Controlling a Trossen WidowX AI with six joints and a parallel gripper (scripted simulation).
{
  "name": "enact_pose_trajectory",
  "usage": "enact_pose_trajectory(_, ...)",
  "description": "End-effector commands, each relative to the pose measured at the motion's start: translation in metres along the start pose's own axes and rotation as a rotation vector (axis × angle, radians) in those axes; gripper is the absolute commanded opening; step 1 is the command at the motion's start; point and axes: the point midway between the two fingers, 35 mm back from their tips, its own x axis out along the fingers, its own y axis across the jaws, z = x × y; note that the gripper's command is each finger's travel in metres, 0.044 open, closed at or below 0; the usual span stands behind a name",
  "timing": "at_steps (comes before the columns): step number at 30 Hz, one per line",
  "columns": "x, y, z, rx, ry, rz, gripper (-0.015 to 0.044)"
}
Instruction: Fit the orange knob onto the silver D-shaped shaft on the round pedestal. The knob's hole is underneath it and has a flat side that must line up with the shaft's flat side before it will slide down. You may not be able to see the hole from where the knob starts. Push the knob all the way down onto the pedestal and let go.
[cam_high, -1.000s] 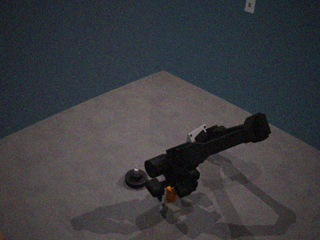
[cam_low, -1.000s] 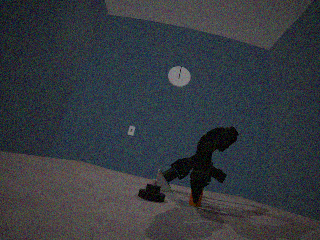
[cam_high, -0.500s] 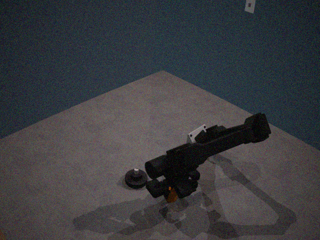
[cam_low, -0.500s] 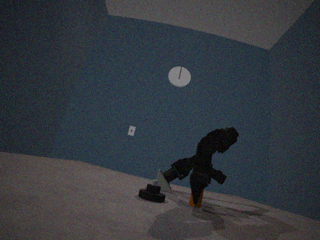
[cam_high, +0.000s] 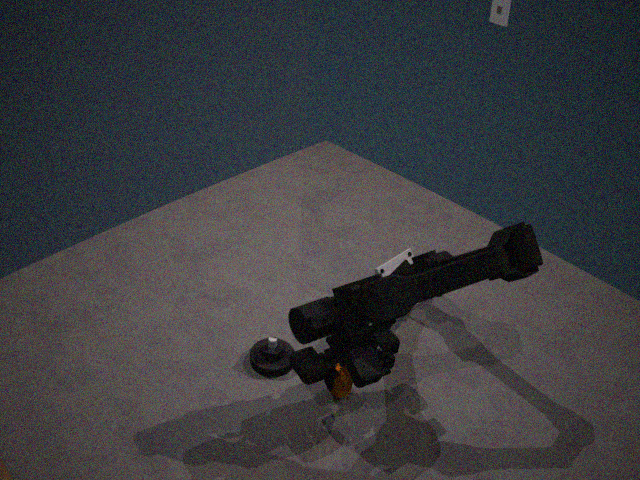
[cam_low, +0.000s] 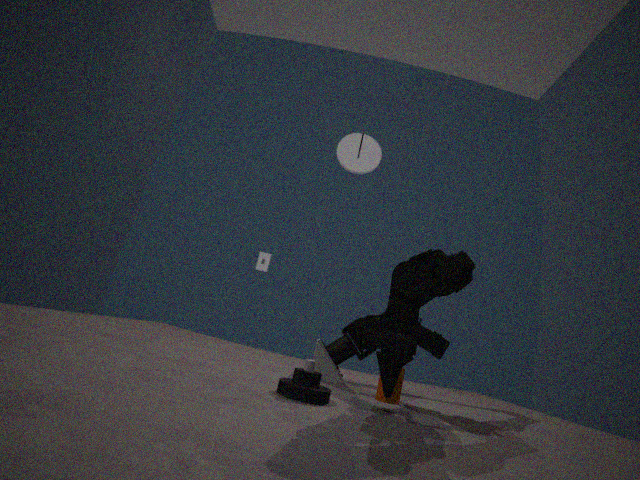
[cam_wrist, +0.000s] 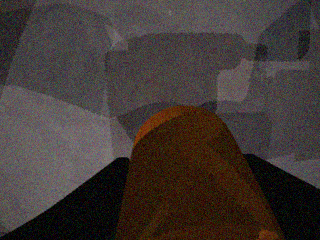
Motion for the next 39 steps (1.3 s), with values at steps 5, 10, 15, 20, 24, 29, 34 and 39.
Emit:
enact_pose_trajectory(5,-0.022,-0.006,0.001,-0.008,0.008,-0.013,0.0000)
enact_pose_trajectory(10,-0.038,-0.008,0.000,-0.005,0.012,-0.015,0.0000)
enact_pose_trajectory(15,-0.054,-0.011,0.000,-0.003,0.015,-0.015,0.0000)
enact_pose_trajectory(20,-0.070,-0.012,0.000,0.000,0.016,-0.015,0.0000)
enact_pose_trajectory(24,-0.083,-0.013,0.000,0.003,0.016,-0.015,0.0000)
enact_pose_trajectory(29,-0.099,-0.013,0.000,0.005,0.015,-0.013,0.0000)
enact_pose_trajectory(34,-0.115,-0.013,0.001,0.006,0.012,-0.011,0.0000)
enact_pose_trajectory(39,-0.123,-0.013,0.000,0.006,0.010,-0.009,0.0000)
